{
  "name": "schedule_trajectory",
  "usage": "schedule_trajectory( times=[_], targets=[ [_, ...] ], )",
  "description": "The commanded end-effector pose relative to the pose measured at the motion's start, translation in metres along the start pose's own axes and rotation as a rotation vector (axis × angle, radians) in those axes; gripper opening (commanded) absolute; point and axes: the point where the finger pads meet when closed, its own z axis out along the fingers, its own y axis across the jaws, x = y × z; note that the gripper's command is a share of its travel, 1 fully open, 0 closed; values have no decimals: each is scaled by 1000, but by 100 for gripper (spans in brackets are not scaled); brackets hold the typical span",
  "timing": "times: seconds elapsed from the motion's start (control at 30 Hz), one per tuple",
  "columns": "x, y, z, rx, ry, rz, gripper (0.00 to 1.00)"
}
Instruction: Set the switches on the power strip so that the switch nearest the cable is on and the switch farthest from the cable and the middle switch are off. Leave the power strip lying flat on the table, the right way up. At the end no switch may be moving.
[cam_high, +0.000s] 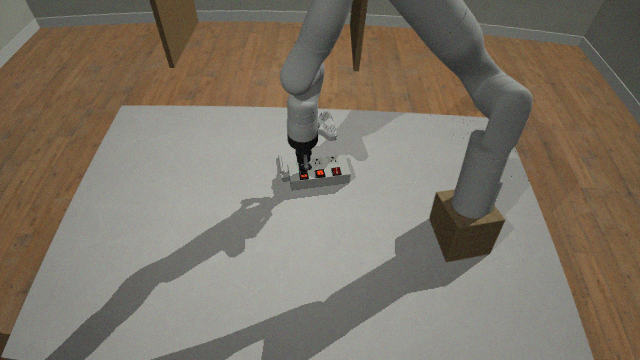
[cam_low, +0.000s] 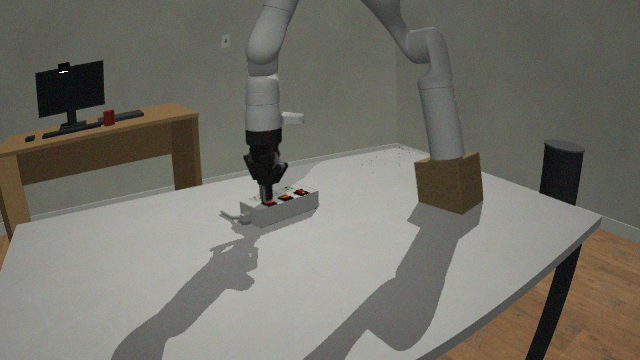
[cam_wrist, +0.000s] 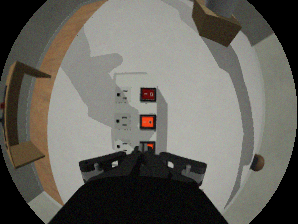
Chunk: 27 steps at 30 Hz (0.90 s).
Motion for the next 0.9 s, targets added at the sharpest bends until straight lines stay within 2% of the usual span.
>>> schedule_trajectory(
  times=[0.0,0.43,0.87],
  targets=[
    [0,0,0,0,1,0,0],
    [0,0,-2,0,1,0,0],
    [0,0,-34,0,1,0,0]
  ],
)
